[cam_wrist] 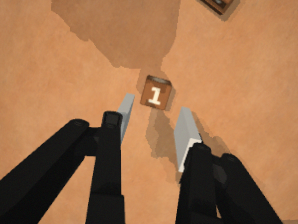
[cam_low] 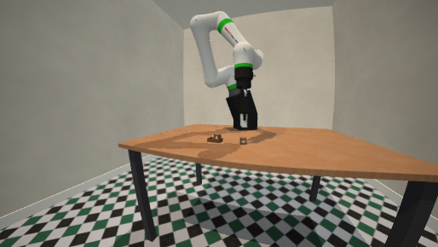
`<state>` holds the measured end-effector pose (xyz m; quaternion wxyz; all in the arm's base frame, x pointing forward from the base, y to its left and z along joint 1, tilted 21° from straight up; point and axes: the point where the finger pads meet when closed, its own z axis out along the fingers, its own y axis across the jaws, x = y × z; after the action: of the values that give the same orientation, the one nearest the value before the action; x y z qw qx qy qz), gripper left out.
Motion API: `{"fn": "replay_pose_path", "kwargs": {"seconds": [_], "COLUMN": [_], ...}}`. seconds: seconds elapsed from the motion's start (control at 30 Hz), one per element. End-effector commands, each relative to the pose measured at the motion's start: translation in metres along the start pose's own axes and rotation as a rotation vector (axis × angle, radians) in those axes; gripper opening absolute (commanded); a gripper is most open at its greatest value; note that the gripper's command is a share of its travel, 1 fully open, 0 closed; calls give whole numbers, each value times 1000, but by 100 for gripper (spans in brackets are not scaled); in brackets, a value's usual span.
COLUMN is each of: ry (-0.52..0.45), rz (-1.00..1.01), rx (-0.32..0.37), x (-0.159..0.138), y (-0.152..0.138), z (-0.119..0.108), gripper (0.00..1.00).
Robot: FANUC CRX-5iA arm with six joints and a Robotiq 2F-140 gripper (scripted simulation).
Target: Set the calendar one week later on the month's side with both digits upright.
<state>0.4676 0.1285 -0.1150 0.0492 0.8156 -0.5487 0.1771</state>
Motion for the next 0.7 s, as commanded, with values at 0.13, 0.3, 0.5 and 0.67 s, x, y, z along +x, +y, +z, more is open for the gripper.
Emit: {"fn": "replay_pose_path", "kwargs": {"seconds": [0.13,0.3,0.5,0.67], "ry": [0,0,0,1], "rz": [0,0,0,0], "rx": [0,0,0,0], "x": [0,0,0,0], "y": [0,0,0,0], "z": [0,0,3,7], "gripper": [29,29,29,29]}}
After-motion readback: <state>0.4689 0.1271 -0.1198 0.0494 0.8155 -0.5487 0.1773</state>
